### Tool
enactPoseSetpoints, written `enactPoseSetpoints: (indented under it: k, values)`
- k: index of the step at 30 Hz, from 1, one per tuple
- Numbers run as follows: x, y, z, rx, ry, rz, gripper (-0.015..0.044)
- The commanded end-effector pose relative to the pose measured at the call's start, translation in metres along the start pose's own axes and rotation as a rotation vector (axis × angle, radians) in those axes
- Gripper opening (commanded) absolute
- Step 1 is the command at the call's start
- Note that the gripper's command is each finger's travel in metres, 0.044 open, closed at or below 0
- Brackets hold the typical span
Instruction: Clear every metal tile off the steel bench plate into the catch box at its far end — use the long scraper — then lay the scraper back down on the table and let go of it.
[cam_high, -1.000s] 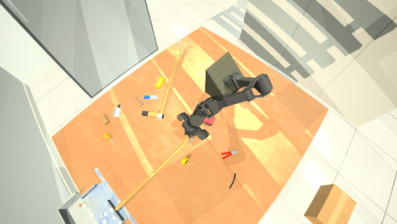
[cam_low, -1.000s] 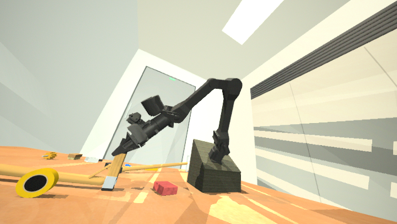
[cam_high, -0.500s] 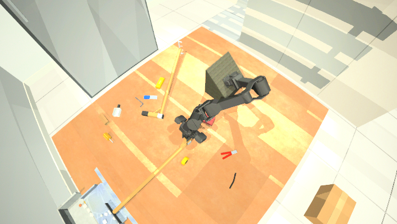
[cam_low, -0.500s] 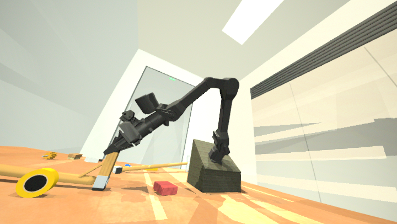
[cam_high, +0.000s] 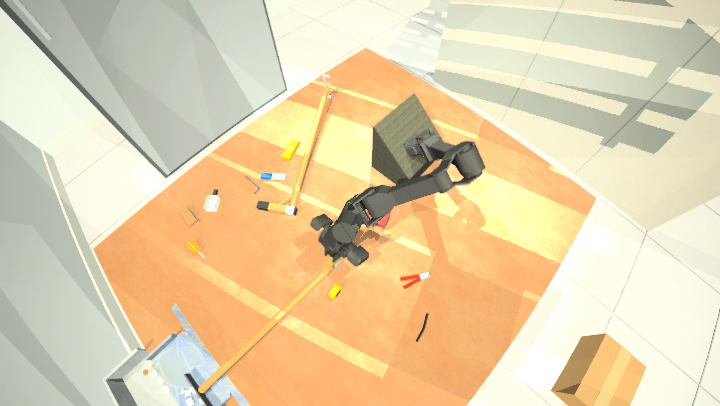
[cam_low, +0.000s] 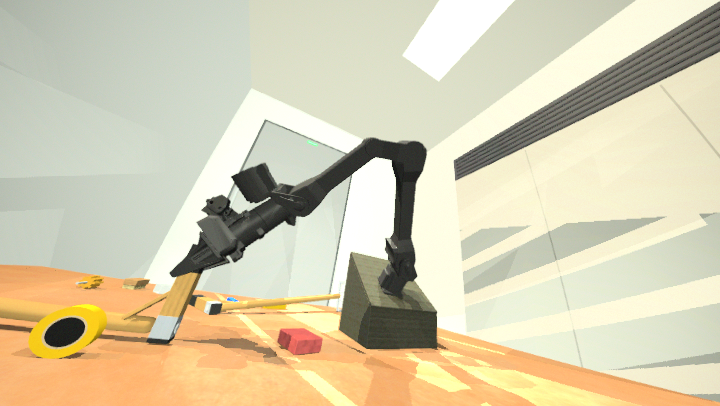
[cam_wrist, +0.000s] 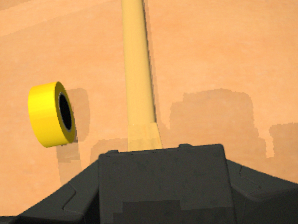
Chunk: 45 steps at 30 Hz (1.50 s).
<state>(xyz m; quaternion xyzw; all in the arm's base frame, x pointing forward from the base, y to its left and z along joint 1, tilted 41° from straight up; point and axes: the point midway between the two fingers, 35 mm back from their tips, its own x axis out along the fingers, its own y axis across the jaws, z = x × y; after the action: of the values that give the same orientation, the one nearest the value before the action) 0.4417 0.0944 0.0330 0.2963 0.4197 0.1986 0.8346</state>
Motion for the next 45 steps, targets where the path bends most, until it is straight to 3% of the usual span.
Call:
enactPoseSetpoints:
  k: [1,45]
  values:
    - [0.003,-0.001,0.009,0.003,-0.01,-0.002,0.0]
    - [0.044,-0.001,0.061,0.001,-0.013,0.0,0.0]
